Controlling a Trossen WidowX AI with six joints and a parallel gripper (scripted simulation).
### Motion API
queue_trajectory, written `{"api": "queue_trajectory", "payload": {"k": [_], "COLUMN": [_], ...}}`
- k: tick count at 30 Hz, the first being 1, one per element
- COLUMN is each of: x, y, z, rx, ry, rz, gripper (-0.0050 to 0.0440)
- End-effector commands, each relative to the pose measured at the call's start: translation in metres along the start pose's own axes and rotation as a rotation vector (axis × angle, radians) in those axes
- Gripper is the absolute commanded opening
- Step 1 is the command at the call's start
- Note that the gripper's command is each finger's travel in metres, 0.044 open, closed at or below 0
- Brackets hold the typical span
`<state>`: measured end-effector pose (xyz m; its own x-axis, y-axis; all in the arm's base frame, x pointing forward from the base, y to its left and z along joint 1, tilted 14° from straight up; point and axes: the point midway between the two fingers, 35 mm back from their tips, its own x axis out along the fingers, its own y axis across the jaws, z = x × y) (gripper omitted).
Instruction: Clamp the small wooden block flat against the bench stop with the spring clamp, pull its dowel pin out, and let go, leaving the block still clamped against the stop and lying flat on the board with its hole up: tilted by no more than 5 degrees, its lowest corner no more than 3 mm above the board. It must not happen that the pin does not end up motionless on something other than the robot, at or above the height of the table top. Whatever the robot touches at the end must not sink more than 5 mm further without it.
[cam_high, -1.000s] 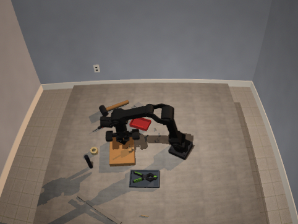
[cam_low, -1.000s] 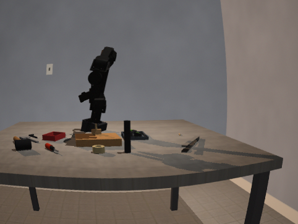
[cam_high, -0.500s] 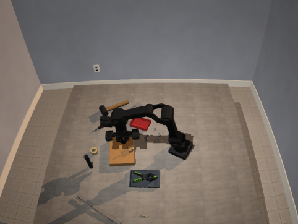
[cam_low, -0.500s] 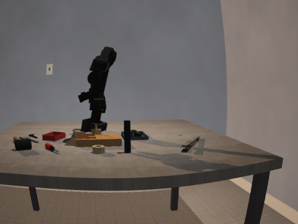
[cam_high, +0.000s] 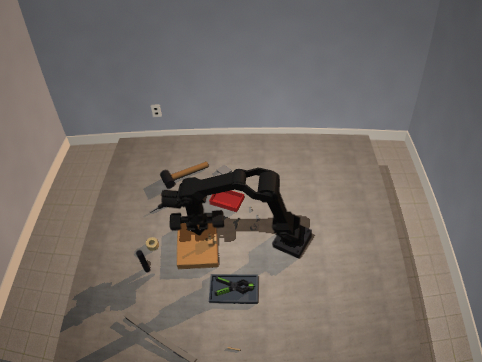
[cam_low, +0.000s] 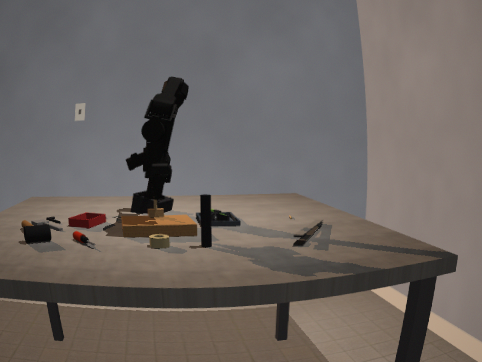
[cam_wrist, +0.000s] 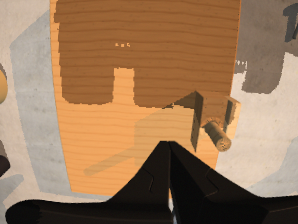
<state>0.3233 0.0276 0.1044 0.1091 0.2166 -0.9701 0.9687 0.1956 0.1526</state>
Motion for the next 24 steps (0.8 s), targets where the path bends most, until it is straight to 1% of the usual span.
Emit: {"api": "queue_trajectory", "payload": {"k": [1,24], "x": [0.010,0.044], "y": [-0.002,-0.004], "z": [0.000,-0.001], "rx": [0.008,0.008], "ry": [0.006,0.007], "rz": [-0.015,-0.015], "gripper": [0.0000,0.0000]}}
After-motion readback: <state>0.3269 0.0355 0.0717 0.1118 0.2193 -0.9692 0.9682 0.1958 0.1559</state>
